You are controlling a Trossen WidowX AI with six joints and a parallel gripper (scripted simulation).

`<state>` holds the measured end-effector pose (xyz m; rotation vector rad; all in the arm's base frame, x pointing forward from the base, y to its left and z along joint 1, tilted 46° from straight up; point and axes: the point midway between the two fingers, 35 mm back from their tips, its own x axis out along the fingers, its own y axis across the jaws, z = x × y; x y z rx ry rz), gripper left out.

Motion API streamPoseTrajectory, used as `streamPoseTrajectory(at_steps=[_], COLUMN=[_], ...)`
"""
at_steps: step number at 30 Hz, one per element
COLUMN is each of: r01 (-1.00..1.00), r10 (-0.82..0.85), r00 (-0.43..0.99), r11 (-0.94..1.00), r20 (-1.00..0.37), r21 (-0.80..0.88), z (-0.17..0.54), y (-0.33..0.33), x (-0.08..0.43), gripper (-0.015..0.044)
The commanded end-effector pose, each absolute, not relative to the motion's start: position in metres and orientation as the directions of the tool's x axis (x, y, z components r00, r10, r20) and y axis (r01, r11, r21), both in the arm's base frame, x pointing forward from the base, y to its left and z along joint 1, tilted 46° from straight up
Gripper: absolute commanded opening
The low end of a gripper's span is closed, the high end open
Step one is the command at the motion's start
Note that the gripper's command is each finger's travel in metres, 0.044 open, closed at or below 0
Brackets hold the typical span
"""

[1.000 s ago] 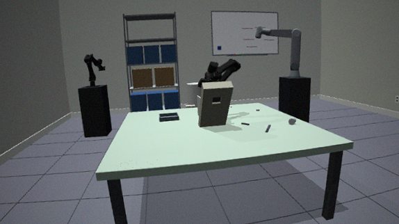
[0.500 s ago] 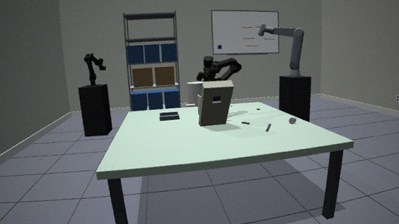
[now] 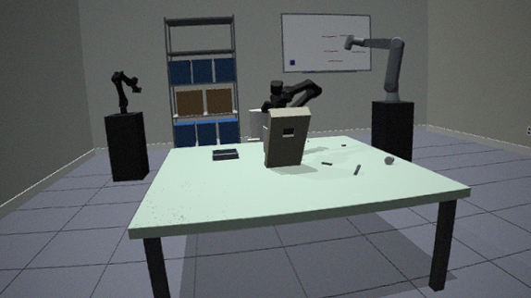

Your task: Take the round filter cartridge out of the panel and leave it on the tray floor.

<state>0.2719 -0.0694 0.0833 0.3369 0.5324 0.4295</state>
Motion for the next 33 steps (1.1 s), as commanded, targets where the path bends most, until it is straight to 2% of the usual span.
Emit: streamPoseTrajectory(at_steps=[1, 10, 14, 15, 27, 33], r01=[-0.302, -0.302, -0.304, -0.304, -0.302, -0.302], r10=[0.471, 0.471, 0.476, 0.476, 0.471, 0.471], r00=[0.780, 0.780, 0.776, 0.776, 0.780, 0.780], r11=[0.860, 0.860, 0.857, 0.857, 0.860, 0.860], r20=[-0.412, -0.412, -0.413, -0.413, -0.412, -0.412], r21=[0.411, 0.412, 0.416, 0.416, 0.412, 0.411], z=[0.076, 0.059, 0.063, 0.063, 0.060, 0.096], y=[-0.062, -0.045, -0.049, -0.049, -0.046, -0.081], x=[0.266, 0.250, 0.253, 0.253, 0.250, 0.283], gripper=[0.0000, 0.0000, 0.0105, 0.0113, 0.0113, 0.0113])
